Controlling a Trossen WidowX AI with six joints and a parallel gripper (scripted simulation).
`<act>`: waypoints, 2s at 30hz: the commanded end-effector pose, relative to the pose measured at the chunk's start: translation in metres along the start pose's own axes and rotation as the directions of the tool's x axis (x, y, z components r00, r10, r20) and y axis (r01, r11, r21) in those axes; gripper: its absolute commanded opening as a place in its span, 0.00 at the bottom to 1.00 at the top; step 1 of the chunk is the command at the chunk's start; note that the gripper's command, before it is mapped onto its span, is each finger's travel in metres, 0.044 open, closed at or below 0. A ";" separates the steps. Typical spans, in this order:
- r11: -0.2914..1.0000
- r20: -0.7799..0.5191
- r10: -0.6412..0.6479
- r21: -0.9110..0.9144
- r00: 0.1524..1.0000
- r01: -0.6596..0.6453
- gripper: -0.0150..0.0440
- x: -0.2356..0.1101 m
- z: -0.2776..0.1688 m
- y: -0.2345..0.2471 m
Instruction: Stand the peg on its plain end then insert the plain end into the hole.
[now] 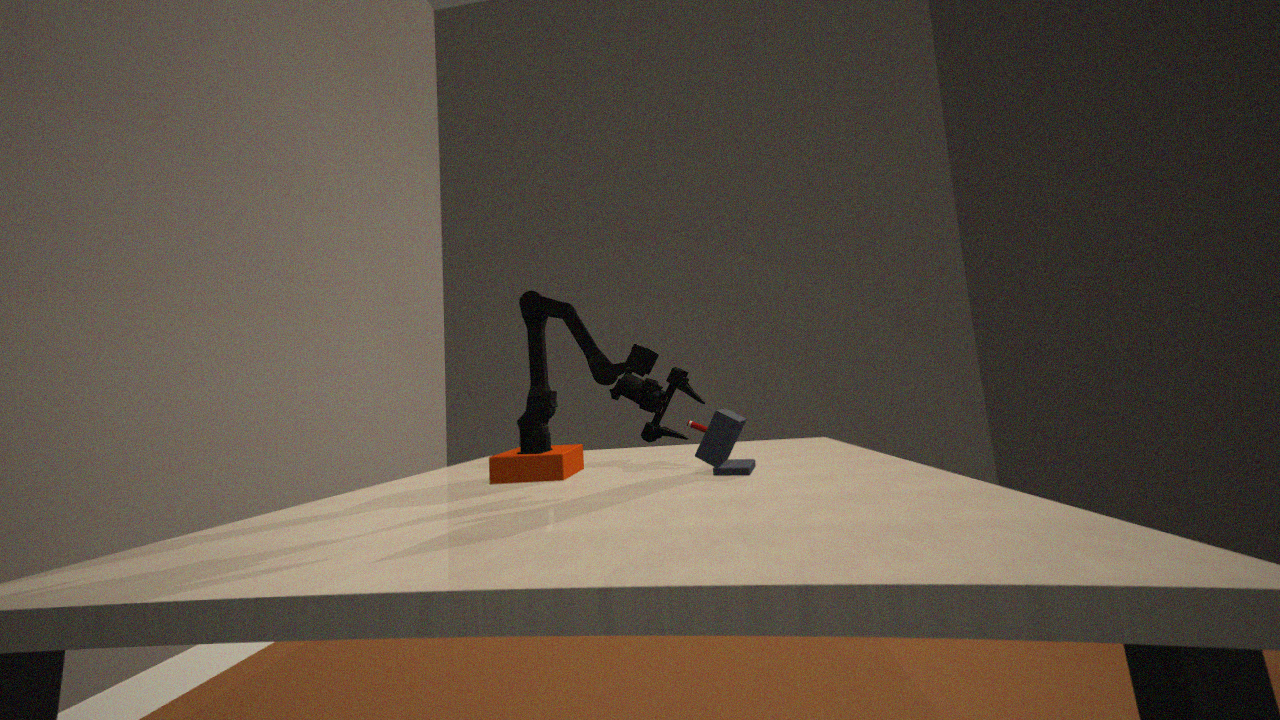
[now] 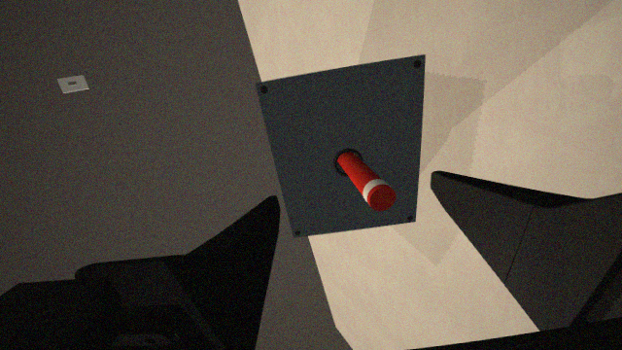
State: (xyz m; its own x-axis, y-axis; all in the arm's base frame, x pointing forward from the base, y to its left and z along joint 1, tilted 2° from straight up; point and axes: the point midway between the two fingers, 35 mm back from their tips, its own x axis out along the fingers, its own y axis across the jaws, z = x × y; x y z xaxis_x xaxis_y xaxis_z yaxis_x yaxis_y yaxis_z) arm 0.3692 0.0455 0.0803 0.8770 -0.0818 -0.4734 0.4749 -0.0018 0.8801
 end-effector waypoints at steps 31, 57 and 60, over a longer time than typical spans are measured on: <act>1.000 0.000 0.002 0.002 1.000 -0.002 1.00 -0.031 -0.002 0.004; 1.000 -0.002 0.003 0.002 1.000 -0.003 1.00 -0.054 -0.003 0.004; 1.000 -0.002 0.003 0.001 1.000 -0.003 1.00 -0.056 -0.003 0.004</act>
State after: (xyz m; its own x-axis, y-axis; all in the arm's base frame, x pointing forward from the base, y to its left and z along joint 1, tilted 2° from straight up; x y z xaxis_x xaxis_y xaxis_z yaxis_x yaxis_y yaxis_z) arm 0.3251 0.0523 0.1082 0.8768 -0.0793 -0.4742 0.4757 0.0003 0.8796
